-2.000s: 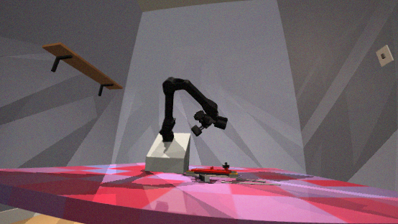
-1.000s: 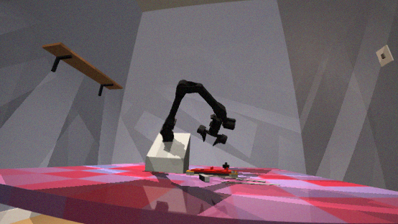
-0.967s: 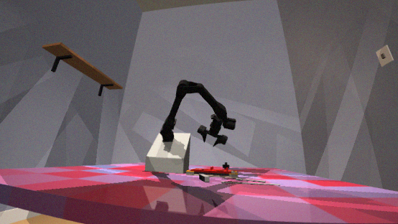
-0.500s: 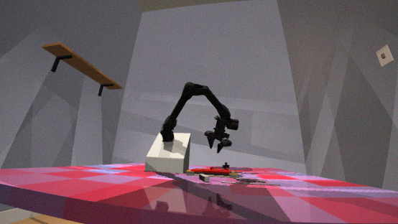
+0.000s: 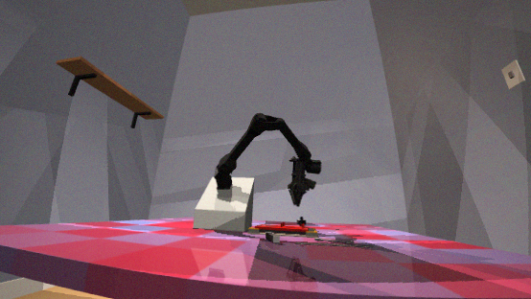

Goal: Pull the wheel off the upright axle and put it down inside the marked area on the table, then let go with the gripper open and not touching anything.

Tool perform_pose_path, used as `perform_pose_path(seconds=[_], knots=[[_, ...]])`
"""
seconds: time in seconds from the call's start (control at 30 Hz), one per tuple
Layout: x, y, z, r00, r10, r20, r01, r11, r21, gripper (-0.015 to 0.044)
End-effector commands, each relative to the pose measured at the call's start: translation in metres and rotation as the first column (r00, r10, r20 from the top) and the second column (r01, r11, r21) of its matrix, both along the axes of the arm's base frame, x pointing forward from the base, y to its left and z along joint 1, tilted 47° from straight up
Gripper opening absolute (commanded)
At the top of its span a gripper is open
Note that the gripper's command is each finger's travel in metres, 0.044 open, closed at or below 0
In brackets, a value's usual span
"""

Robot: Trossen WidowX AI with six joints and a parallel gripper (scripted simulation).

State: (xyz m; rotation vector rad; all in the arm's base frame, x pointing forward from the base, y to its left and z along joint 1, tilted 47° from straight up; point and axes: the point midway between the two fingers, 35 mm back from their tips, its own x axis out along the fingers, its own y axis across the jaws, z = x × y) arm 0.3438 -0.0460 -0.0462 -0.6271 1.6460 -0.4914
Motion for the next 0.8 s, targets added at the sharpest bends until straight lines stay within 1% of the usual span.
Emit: perform_pose_path(seconds=[0.0, 0.53, 0.63, 0.77], knots=[[0.018, -0.001, 0.003, 0.976, -0.096, 0.198, 0.119, 0.987, -0.107, 0.0300], [0.021, 0.001, -0.002, 0.976, -0.096, 0.198, 0.119, 0.987, -0.106, 0.0300], [0.022, -0.007, -0.010, 0.976, -0.096, 0.198, 0.118, 0.987, -0.106, 0.0300], [0.021, -0.029, -0.032, 0.976, -0.095, 0.198, 0.118, 0.987, -0.106, 0.0300]])
